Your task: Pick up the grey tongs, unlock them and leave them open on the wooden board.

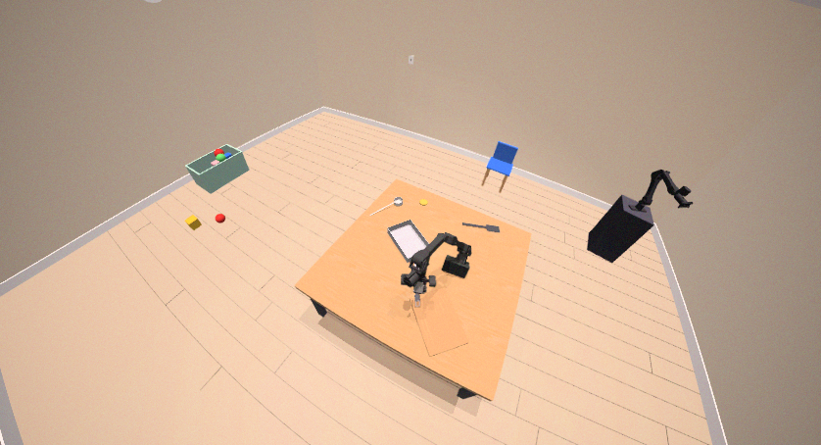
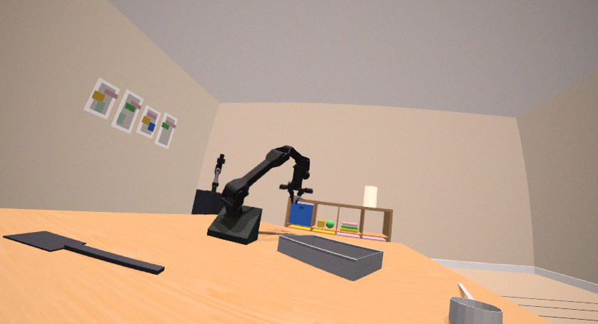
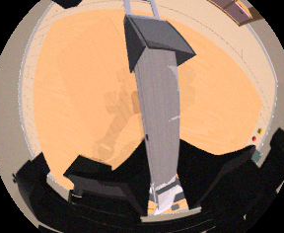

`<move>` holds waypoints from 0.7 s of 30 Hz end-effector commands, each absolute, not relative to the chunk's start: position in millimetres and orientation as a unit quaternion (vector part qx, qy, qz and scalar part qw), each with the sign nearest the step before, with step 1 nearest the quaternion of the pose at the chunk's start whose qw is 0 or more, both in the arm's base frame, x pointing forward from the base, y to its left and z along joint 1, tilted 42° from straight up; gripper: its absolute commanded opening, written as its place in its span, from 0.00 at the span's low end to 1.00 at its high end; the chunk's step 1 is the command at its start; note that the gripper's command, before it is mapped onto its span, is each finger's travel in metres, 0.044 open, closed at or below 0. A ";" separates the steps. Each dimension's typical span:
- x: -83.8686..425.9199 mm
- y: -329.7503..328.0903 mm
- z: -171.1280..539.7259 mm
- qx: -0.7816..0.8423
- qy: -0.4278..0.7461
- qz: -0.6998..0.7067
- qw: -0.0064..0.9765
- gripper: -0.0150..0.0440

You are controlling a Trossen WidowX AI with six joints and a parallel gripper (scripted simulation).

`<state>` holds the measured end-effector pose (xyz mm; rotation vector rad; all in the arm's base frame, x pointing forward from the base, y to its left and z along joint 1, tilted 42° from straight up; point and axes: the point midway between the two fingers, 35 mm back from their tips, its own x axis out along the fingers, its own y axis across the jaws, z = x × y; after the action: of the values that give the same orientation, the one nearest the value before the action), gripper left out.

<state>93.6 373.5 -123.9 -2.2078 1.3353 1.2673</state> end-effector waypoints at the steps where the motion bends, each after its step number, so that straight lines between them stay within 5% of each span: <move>1: 59.6 375.7 -134.8 -0.764 0.447 0.454 0.105 0.00; 21: -89.0 354.6 -173.1 -0.769 0.390 0.507 -0.007 0.00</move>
<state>-74.6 360.3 -168.1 -2.4034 1.2328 1.5676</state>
